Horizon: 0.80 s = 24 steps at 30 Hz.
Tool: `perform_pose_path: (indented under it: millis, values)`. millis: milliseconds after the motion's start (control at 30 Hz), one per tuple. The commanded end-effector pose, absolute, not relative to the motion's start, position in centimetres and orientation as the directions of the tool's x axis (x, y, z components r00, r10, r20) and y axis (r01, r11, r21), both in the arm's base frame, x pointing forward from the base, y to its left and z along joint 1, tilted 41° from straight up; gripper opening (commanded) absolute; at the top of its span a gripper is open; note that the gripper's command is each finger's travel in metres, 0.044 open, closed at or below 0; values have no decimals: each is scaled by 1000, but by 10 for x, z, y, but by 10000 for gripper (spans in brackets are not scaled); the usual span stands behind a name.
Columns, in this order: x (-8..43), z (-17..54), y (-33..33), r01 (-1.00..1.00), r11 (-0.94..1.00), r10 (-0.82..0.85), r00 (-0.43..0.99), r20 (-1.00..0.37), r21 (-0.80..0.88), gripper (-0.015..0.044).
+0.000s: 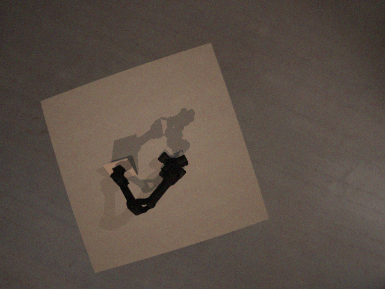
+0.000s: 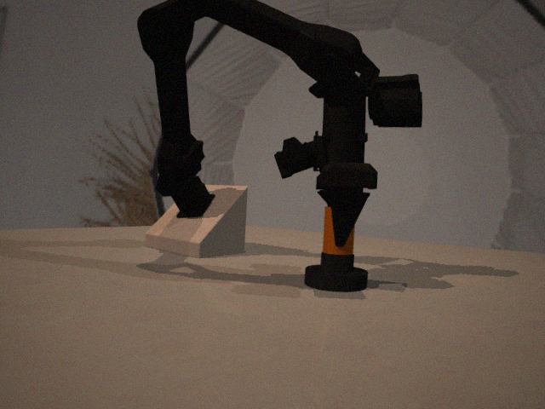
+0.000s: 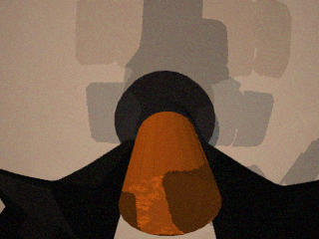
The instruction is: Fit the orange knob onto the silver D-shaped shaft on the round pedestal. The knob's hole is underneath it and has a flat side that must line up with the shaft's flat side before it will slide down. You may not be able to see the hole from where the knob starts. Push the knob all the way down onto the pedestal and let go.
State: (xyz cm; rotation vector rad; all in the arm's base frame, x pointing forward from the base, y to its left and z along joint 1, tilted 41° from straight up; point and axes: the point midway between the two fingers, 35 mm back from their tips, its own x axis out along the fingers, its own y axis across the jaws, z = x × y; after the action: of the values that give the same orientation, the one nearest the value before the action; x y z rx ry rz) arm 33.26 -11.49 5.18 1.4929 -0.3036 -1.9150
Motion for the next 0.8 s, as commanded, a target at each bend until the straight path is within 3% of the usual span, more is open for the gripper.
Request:
perform_pose_path:
  millis: [0,67,633,767]
  values:
    - [333,52,-115,365,-742,-635,-110,-765,563,0]
    - [333,52,-115,365,-742,-635,-110,-765,563,0]
    - [333,52,-115,365,-742,-635,-110,-765,563,440]
    - [333,52,-115,365,-742,-635,-110,-765,563,440]
